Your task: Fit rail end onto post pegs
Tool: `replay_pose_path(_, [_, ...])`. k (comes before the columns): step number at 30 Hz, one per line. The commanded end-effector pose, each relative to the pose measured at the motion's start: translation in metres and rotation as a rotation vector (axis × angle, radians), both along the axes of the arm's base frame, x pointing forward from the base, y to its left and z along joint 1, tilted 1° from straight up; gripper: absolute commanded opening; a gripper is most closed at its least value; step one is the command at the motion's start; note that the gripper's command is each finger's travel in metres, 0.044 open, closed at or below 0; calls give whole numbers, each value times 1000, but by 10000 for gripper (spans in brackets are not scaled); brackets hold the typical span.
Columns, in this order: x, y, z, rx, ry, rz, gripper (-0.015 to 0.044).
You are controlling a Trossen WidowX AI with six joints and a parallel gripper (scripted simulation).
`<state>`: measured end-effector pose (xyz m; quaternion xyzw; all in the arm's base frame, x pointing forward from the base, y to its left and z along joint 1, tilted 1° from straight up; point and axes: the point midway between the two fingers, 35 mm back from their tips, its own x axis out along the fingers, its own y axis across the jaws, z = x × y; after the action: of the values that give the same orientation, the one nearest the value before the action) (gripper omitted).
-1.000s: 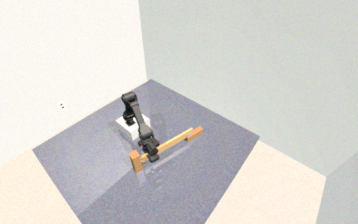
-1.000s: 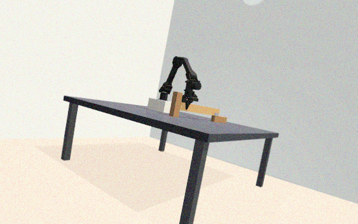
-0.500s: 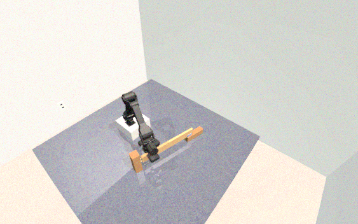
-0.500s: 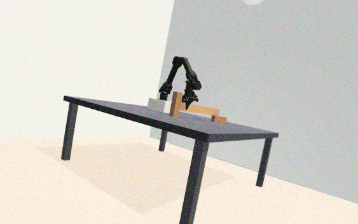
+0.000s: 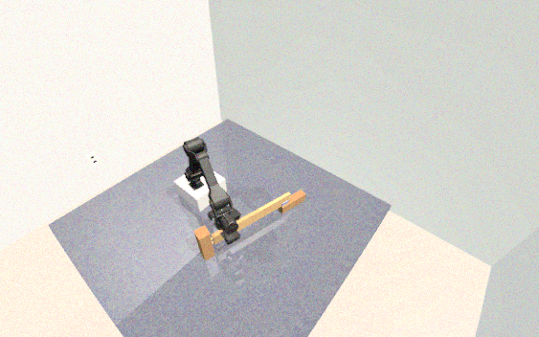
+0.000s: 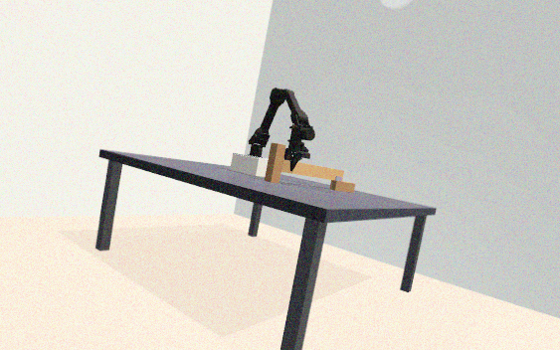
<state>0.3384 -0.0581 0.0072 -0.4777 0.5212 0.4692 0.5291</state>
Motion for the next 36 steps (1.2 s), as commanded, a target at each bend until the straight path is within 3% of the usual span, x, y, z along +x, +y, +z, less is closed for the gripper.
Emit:
replay_pose_path(1, [2, -1, 3, -1, -8, 1, 0])
replay_pose_path(36, [4, -12, 2, -2, -8, 1, 0])
